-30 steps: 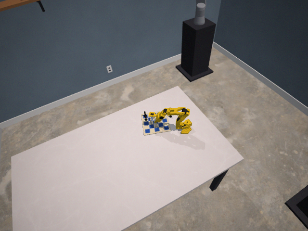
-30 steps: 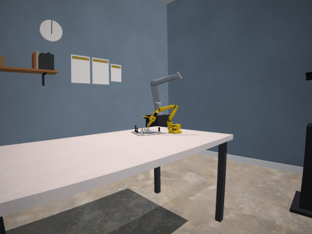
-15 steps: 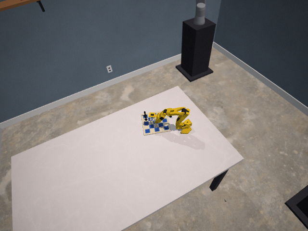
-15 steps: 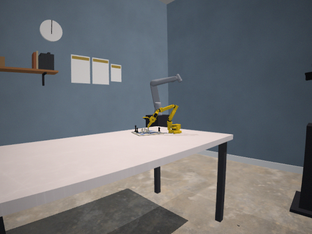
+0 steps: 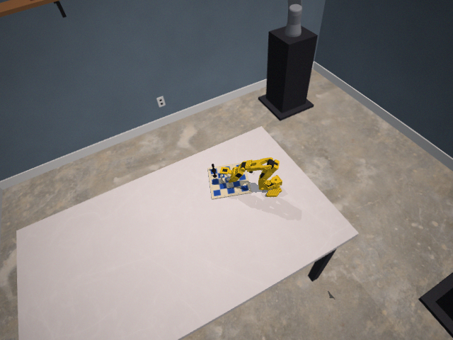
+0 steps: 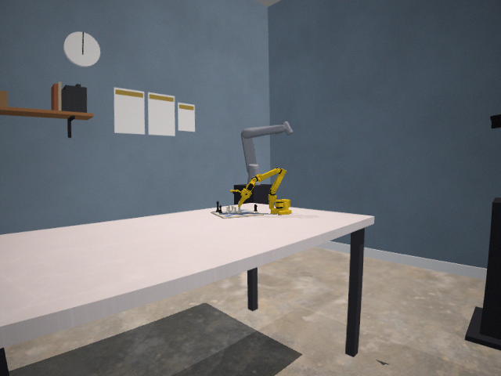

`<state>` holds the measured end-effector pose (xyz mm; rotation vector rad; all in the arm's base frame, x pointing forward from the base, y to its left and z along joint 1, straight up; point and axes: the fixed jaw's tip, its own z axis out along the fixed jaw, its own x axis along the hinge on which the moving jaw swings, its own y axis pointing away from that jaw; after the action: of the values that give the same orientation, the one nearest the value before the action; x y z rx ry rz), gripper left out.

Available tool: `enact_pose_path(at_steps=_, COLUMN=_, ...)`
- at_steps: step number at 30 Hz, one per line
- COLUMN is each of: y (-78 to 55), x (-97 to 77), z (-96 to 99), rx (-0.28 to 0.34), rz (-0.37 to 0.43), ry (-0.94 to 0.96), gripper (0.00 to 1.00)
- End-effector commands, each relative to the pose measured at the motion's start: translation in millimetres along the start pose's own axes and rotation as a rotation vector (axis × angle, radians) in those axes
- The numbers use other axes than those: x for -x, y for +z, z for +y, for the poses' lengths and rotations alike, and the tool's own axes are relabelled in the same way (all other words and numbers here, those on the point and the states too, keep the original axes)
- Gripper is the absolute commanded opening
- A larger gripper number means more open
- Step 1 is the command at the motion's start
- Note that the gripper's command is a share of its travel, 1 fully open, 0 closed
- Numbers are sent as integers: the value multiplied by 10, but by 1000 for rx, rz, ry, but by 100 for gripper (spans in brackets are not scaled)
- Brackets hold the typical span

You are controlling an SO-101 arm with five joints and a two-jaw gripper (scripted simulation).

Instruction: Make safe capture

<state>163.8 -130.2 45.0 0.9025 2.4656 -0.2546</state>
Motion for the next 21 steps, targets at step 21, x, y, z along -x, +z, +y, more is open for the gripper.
enact_pose_path(at_steps=21, y=-68, x=113, z=19, rx=5, rz=-8, ry=-14, gripper=0)
